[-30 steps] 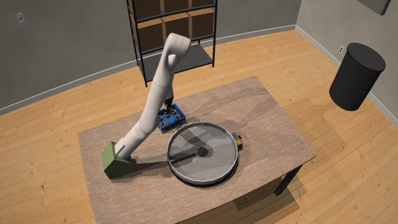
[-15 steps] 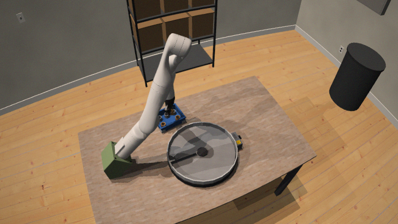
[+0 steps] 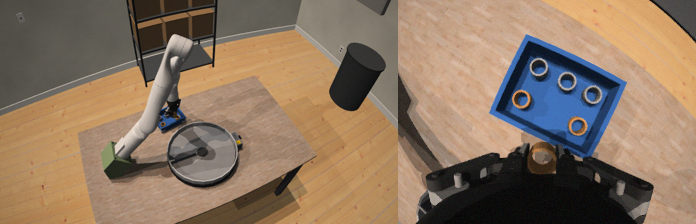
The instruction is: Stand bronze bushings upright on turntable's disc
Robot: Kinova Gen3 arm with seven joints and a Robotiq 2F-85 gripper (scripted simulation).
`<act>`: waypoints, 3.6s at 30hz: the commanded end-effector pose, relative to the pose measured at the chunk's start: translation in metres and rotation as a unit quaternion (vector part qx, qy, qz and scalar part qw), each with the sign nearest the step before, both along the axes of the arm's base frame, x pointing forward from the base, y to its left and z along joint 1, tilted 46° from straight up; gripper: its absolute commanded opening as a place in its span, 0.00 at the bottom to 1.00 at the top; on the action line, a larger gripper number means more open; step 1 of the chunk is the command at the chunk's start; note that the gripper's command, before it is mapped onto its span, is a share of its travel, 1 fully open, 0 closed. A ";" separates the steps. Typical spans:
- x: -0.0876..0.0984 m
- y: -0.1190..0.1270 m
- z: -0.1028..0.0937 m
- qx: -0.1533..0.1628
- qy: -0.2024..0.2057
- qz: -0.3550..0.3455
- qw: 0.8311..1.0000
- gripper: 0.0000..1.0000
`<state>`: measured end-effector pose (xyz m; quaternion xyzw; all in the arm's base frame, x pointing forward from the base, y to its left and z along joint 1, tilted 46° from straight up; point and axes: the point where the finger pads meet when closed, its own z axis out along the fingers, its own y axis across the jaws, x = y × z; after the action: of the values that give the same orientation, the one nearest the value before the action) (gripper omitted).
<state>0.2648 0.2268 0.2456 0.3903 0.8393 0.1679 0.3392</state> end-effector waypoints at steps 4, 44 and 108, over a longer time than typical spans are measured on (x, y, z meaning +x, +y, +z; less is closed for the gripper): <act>0.001 -0.005 0.003 0.036 0.005 -0.033 0.999 0.00; 0.031 -0.143 0.015 0.569 0.060 -0.679 0.460 0.00; 0.031 -0.320 0.006 0.234 0.016 -0.298 -0.925 0.00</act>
<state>0.2976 -0.0887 0.2532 0.0097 0.9269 0.0621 0.3700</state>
